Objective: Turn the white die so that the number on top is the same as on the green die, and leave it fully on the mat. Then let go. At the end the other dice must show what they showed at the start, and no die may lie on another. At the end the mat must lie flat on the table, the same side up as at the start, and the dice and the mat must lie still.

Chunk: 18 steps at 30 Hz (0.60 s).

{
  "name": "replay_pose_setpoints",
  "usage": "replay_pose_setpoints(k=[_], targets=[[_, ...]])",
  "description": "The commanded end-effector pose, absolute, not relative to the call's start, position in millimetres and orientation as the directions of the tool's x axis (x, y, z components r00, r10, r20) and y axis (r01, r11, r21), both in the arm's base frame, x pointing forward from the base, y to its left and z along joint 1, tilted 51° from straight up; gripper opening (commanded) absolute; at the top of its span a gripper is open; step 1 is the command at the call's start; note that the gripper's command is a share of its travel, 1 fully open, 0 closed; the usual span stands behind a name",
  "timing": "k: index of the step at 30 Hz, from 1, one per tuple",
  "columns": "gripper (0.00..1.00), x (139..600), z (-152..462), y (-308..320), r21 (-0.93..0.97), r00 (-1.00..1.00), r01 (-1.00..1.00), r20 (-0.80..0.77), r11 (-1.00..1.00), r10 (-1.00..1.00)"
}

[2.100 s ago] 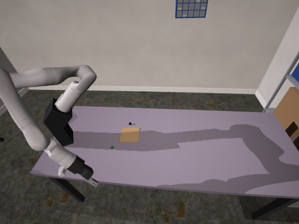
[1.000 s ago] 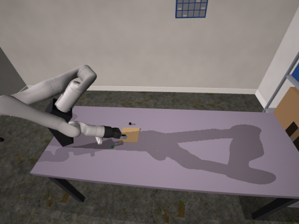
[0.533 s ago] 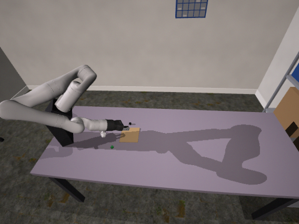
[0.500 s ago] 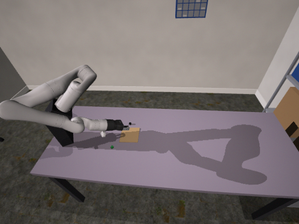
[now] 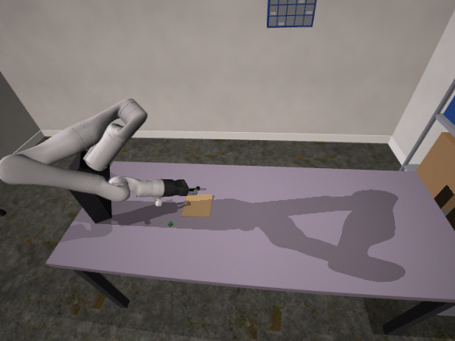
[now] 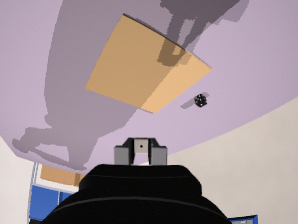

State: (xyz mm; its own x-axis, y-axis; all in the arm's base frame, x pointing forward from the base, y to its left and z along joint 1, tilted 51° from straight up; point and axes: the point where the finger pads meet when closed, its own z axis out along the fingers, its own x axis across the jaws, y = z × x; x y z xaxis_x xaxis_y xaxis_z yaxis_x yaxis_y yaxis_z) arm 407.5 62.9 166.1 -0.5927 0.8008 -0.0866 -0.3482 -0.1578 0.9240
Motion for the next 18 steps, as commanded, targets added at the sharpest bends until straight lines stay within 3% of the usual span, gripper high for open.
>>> replay_pose_setpoints(k=[1, 18], targets=[[0.34, 405.4, 169.1, 65.7, 0.921, -0.597, -0.352, -0.082, -0.168, 0.798], [0.34, 425.0, 149.6, 77.4, 0.921, -0.596, -0.351, -0.080, -0.169, 0.799]])
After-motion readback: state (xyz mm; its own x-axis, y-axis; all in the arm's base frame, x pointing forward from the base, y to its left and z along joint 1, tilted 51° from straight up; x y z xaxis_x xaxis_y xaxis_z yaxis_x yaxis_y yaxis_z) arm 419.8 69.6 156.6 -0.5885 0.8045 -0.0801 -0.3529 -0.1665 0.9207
